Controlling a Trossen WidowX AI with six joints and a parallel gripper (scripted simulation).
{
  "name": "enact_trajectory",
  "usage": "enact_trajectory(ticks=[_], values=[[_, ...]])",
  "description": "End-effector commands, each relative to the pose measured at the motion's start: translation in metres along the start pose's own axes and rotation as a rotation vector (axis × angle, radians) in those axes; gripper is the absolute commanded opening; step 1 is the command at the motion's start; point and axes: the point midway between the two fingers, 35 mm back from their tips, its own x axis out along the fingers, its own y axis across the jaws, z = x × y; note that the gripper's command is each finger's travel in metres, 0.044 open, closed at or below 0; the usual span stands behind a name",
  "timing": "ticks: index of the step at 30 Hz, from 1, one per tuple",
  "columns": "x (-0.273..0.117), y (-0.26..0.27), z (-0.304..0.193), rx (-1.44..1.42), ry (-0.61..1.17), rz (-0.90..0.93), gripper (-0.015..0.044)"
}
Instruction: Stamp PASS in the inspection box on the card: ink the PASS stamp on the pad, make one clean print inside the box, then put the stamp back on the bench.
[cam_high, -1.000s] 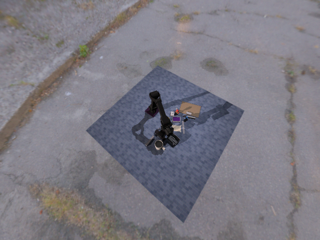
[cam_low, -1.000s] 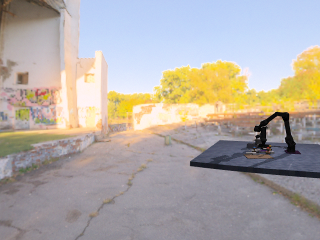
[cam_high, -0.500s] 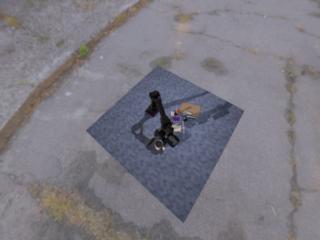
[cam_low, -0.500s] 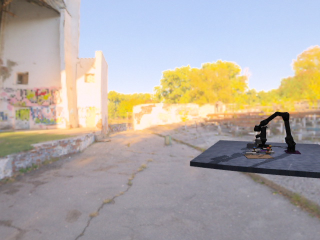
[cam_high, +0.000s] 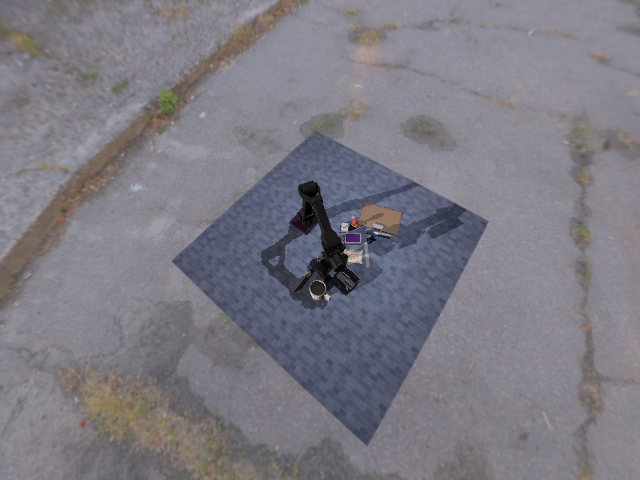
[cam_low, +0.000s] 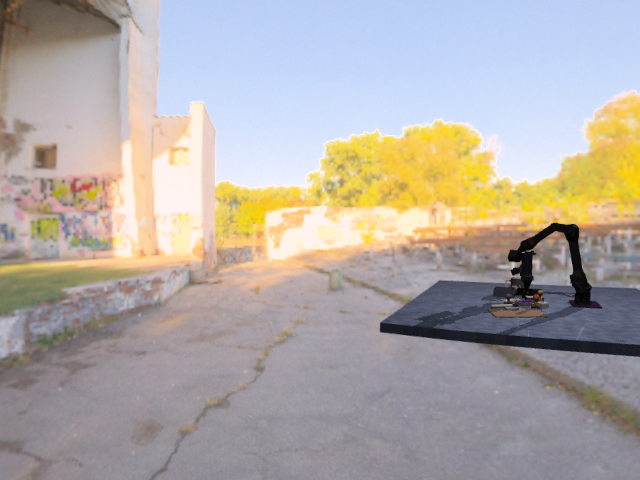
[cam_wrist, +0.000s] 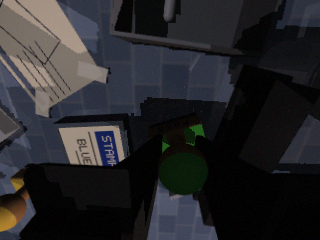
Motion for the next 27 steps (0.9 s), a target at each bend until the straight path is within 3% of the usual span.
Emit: enact_trajectory(ticks=[1,27], values=[[-0.003,-0.001,0.001,0.0,-0.002,-0.006,0.0],[-0.016,-0.001,0.002,0.0,-0.003,-0.01,0.0]])
